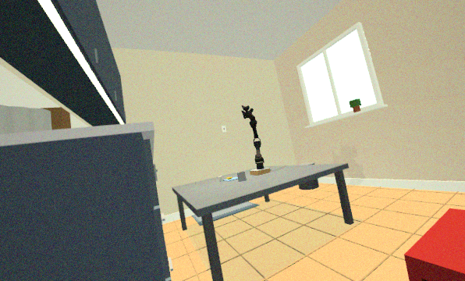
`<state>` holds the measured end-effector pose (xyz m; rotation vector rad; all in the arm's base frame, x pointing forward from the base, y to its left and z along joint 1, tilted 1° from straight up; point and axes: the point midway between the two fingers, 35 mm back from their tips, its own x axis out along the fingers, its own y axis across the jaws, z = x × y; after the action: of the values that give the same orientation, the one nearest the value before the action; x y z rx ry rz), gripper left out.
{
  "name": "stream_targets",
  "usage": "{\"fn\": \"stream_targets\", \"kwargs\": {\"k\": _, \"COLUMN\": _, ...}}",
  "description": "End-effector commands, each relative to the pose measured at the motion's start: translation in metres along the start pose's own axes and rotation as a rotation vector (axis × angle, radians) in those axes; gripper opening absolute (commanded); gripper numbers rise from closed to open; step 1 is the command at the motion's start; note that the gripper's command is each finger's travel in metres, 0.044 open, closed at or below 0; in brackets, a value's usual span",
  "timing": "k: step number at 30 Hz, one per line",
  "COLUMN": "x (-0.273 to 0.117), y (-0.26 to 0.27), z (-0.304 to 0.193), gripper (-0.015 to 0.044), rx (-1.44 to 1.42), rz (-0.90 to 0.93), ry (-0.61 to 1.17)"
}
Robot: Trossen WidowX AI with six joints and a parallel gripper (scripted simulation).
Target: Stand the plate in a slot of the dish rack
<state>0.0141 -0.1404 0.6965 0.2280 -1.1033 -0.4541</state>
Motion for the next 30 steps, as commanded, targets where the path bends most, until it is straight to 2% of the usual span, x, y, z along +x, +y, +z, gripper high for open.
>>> {"fn": "stream_targets", "kwargs": {"k": 1, "x": 0.0, "y": 0.002, "z": 0.0, "gripper": 0.04, "rx": -0.003, "rz": 0.003, "ry": 0.0}}
{"fn": "stream_targets", "kwargs": {"k": 18, "x": -0.02, "y": 0.125, "z": -0.048, "gripper": 0.04, "rx": -0.277, "rz": 0.277, "ry": 0.019}}
{"fn": "stream_targets", "kwargs": {"k": 30, "x": -0.042, "y": 0.192, "z": -0.118, "gripper": 0.04, "rx": -0.43, "rz": 0.459, "ry": 0.108}}
